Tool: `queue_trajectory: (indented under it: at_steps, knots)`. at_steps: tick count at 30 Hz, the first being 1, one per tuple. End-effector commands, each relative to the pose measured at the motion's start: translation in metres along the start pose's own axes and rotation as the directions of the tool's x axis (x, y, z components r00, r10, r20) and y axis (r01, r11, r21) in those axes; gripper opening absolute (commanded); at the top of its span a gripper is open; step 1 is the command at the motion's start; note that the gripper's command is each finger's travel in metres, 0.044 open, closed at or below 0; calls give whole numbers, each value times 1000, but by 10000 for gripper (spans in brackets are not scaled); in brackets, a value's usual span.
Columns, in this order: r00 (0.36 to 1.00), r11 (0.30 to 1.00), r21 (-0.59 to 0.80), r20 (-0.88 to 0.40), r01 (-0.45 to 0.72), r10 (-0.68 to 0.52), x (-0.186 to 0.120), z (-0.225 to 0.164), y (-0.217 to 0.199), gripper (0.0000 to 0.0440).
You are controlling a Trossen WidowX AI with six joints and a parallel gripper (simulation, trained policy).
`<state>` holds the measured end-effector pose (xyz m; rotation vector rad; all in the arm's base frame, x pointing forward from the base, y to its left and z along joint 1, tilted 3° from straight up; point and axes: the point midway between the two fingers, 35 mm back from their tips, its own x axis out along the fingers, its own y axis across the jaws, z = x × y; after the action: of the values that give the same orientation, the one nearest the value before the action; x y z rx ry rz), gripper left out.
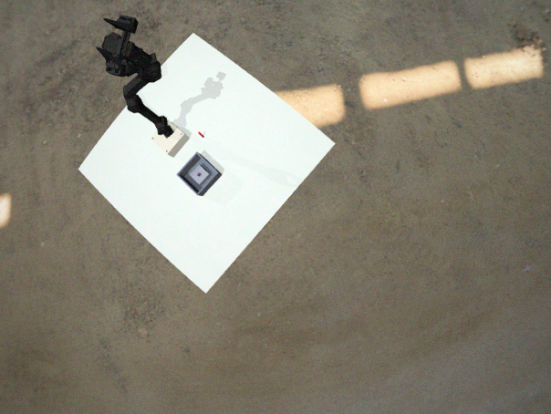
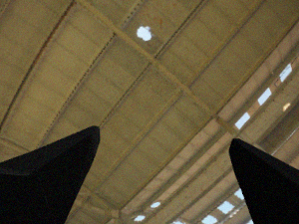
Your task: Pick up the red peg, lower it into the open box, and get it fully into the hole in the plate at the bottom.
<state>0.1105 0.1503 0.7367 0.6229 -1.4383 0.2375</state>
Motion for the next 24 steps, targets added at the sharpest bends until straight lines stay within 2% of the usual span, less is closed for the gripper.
queue_trajectory:
  at_steps: [1,3,12,18,24]
  knots:
    - [1000,1000,-2,-28,-13,13,-1,-7,1,416]
    - [995,999,0,-90,-44,44,-4,-23,4,440]
    - [916,988,22,-373,-150,147,-30,-97,0,440]
    - [815,985,31,-557,-168,157,-58,-142,-16,440]
    - [684,988,23,-719,-152,122,-92,-180,-41,440]
